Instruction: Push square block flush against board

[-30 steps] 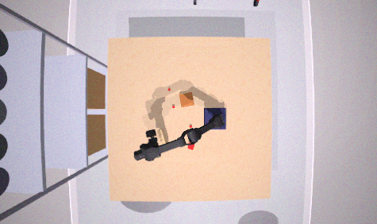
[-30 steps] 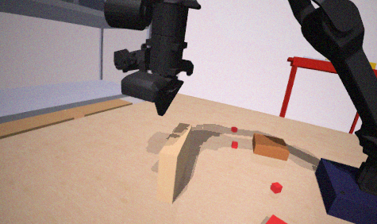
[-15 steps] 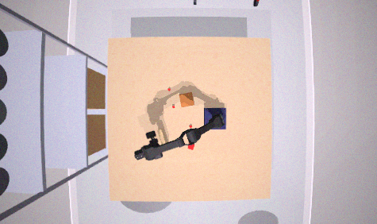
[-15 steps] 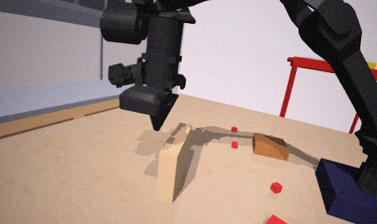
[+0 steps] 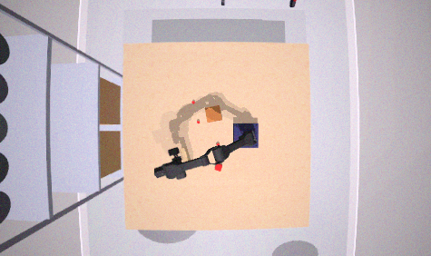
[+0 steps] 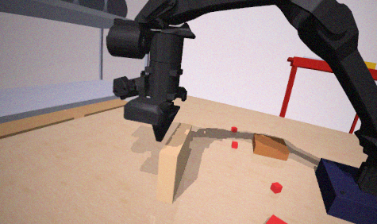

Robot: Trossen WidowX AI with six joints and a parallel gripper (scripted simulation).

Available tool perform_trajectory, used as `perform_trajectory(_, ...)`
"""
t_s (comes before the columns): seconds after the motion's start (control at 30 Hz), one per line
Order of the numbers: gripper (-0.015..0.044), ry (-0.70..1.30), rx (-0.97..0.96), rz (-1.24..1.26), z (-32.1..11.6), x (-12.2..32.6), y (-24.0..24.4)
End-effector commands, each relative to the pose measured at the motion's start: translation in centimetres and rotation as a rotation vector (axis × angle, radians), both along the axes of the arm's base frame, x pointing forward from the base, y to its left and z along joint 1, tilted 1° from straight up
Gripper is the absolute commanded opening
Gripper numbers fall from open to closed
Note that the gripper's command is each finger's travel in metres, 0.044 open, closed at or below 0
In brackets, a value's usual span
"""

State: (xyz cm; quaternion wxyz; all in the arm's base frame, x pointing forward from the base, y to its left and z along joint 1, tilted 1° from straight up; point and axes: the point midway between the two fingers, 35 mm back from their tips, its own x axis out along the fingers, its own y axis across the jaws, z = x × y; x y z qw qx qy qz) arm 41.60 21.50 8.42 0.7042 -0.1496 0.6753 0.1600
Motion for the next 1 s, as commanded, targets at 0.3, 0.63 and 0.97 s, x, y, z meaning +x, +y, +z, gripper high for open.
perform_trajectory(0.3,0.0,0.005,0.005,0.005,0.1,-1.6,-0.6)
perform_trajectory(0.63,0.0,0.006,0.004,0.005,0.0,-2.8,-1.2)
perform_trajectory(0.97,0.0,0.007,0.004,0.005,-0.2,-4.2,-1.9)
